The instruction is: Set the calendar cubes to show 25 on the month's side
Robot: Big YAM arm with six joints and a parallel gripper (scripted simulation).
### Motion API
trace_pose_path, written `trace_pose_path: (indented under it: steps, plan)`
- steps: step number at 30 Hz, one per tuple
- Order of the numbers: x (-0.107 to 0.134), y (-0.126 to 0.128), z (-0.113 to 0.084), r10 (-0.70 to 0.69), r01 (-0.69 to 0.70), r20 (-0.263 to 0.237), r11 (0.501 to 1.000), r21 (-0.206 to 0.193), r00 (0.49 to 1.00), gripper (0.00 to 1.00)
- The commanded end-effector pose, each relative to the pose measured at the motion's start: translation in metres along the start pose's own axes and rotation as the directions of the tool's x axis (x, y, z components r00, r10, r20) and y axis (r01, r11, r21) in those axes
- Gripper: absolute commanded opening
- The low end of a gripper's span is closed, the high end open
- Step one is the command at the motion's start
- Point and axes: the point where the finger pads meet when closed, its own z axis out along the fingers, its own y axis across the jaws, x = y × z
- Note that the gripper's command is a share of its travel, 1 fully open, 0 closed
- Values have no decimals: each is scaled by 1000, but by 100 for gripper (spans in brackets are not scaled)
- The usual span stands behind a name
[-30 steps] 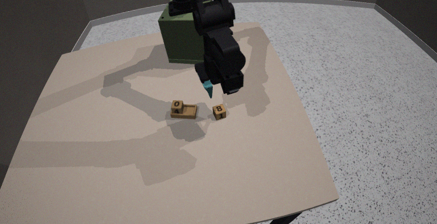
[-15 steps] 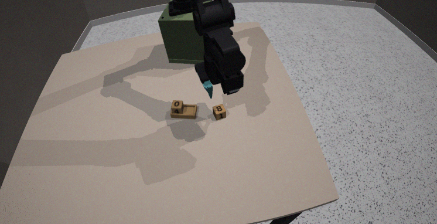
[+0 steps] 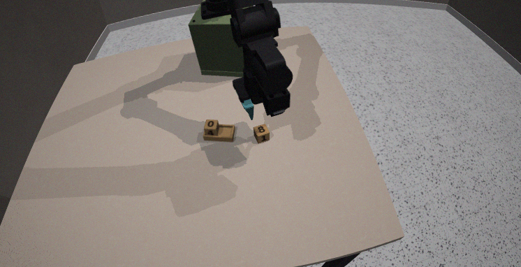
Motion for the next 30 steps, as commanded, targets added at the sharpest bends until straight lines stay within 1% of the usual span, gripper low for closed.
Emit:
trace_pose_path:
  steps: [1,13,15,16,20,24,30]
  plan:
    - [-12,-5,5,16,-17,24,1000,5,1000,47]
    - [-14,-4,24,5,-5,27,1000,4,1000,47]
    - [-14,-4,24,5,-5,27,1000,4,1000,47]
    - [-9,-4,26,7,-7,19,1000,4,1000,47]
    - [-14,-4,31,5,-6,26,1000,4,1000,47]
    - [-10,-4,37,6,-6,20,1000,4,1000,47]
    - [-12,-3,41,6,-6,23,1000,4,1000,47]
